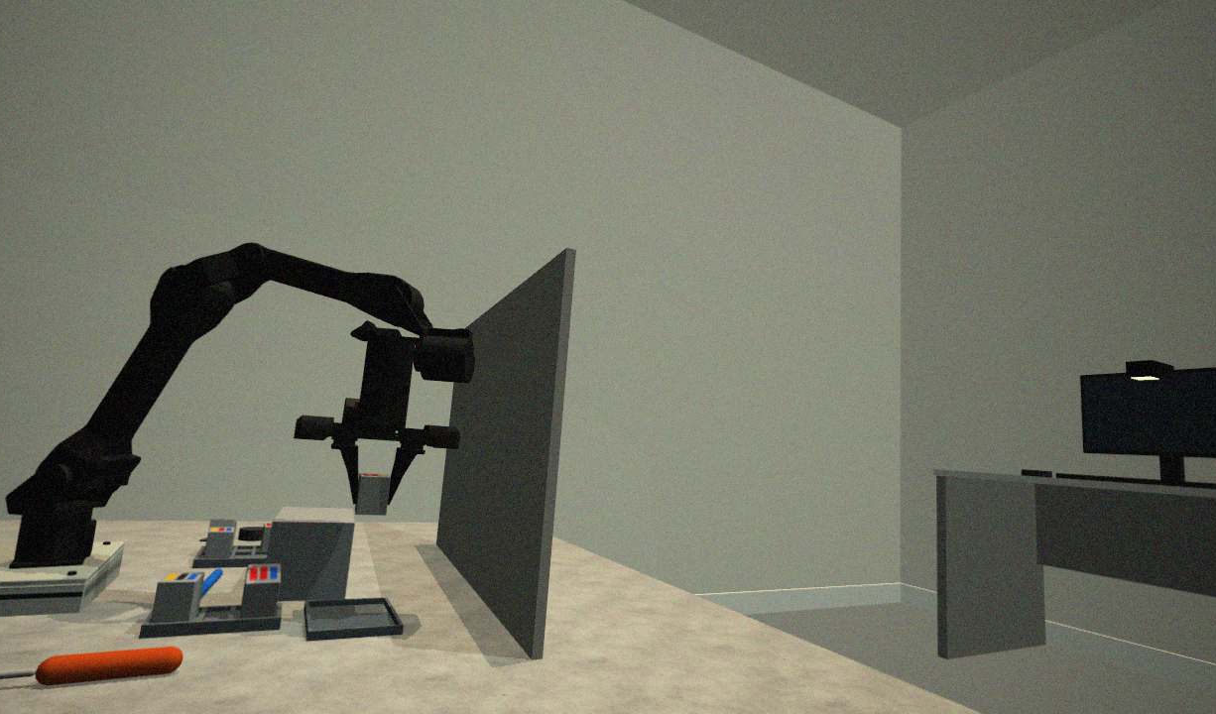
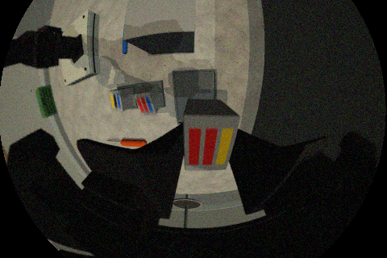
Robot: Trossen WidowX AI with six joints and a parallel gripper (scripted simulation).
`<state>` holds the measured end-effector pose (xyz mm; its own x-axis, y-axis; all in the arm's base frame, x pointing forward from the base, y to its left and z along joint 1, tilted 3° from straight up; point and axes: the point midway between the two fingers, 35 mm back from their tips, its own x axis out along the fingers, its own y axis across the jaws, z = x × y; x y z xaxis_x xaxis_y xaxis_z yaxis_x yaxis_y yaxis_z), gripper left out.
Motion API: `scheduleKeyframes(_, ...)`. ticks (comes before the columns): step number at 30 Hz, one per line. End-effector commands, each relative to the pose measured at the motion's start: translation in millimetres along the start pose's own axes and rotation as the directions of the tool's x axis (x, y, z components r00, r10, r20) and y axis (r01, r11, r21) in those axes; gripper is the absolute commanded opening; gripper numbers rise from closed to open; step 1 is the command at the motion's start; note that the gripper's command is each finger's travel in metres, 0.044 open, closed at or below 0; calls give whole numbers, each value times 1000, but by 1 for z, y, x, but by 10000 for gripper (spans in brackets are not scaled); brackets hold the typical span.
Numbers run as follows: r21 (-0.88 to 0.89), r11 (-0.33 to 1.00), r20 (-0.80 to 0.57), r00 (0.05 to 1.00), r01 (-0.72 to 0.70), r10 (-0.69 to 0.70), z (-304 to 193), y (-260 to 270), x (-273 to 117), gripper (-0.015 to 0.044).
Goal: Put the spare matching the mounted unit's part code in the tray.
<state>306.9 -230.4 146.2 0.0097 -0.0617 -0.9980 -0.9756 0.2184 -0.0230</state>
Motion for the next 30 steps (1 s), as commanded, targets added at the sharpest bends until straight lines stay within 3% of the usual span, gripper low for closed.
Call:
scheduleKeyframes(1, -4, 1000, -1, 1000, 1, -1, 0, -1, 4, 0)
scheduleKeyframes(30, -4, 1000, -1, 1000, 1, -1, -1, -3, 26, 0)
